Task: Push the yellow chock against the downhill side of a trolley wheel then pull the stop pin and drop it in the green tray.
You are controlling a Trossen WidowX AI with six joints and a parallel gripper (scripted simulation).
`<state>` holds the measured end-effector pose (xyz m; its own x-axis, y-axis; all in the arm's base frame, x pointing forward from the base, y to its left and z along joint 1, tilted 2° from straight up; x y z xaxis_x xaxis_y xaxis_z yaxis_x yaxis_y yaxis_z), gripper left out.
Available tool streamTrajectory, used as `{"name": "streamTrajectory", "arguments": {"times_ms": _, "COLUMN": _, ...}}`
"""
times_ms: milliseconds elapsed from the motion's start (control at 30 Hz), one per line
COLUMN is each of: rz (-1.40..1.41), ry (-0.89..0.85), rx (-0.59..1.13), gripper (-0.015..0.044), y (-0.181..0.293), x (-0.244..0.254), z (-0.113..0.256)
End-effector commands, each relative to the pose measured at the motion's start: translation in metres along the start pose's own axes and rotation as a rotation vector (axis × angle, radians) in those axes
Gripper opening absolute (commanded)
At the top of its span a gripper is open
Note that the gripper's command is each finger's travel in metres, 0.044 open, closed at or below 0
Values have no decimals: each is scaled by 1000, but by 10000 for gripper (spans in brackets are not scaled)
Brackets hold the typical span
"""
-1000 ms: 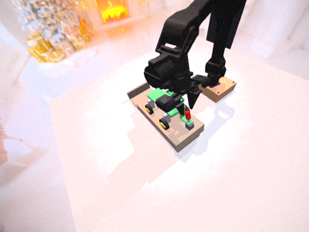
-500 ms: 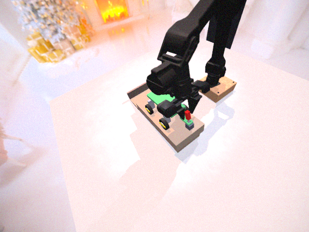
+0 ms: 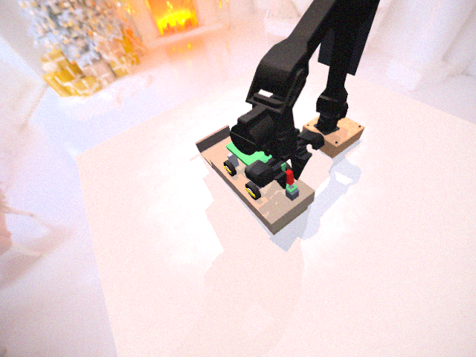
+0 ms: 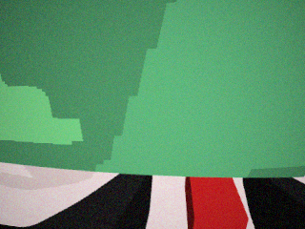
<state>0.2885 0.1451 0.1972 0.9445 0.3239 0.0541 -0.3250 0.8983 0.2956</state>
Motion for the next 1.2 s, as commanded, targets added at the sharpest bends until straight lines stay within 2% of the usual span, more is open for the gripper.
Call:
{"name": "streamTrajectory", "arguments": {"times_ms": 0, "rz": 0, "ry": 0, "rx": 0, "gripper": 138, "y": 0, "x": 0, "z": 0}}
{"name": "streamTrajectory", "arguments": {"times_ms": 67, "rz": 0, "ry": 0, "rx": 0, "gripper": 85, "y": 0, "x": 0, "z": 0}}
{"name": "streamTrajectory", "arguments": {"times_ms": 367, "rz": 0, "ry": 0, "rx": 0, "gripper": 25, "y": 0, "x": 0, "z": 0}}
{"name": "streamTrajectory", "arguments": {"times_ms": 400, "rz": 0, "ry": 0, "rx": 0, "gripper": 0, "y": 0, "x": 0, "z": 0}}
{"name": "streamTrajectory", "arguments": {"times_ms": 1167, "rz": -5, "ry": 6, "rx": 3, "gripper": 0, "y": 2, "x": -2, "z": 16}}
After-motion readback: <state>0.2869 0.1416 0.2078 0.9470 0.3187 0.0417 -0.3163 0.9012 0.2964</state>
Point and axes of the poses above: the point midway between the two fingers, 35 mm back from their tips, its own z axis back along the fingers, its own x axis across the jaws, y = z × x, the point moved 9 cm from there along z, back along the fingers, and after that the axes turned 9 degrees about z, right-handed, at the moved point
